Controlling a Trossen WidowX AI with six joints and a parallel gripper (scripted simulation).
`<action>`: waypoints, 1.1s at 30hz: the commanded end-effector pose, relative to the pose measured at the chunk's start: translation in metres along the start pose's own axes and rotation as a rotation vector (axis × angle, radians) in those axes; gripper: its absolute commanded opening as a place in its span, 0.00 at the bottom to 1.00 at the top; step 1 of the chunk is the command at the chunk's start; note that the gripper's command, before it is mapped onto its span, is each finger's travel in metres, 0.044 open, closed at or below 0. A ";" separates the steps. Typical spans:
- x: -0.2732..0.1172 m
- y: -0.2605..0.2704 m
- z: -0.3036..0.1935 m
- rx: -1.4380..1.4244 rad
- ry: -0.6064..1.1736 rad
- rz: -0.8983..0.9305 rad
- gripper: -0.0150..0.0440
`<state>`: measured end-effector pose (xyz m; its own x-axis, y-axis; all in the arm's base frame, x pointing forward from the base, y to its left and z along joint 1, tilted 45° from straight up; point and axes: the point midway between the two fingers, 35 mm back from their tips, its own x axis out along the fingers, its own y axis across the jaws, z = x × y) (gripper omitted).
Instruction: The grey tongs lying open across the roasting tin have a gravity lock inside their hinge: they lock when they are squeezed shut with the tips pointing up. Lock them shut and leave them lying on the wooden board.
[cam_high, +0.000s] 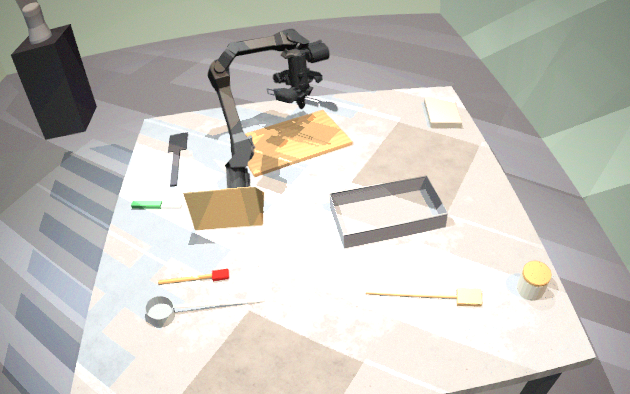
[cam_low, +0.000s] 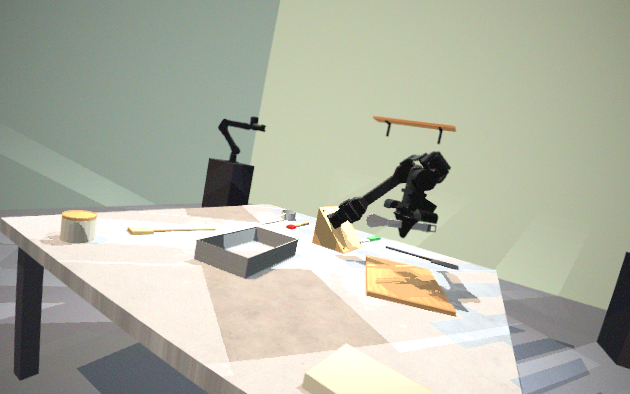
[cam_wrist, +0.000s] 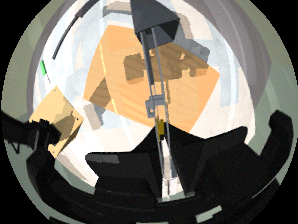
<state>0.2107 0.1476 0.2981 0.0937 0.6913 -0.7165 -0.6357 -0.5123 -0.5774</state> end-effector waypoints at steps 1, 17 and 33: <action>-0.001 0.001 0.005 -0.134 0.004 -0.003 0.00; -0.005 0.005 0.033 -0.783 0.000 -0.018 0.00; -0.009 0.010 0.052 -1.248 0.002 -0.035 0.00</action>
<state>0.1637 0.1625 0.3191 0.0938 0.7159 -0.6918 0.5107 -0.6311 -0.5839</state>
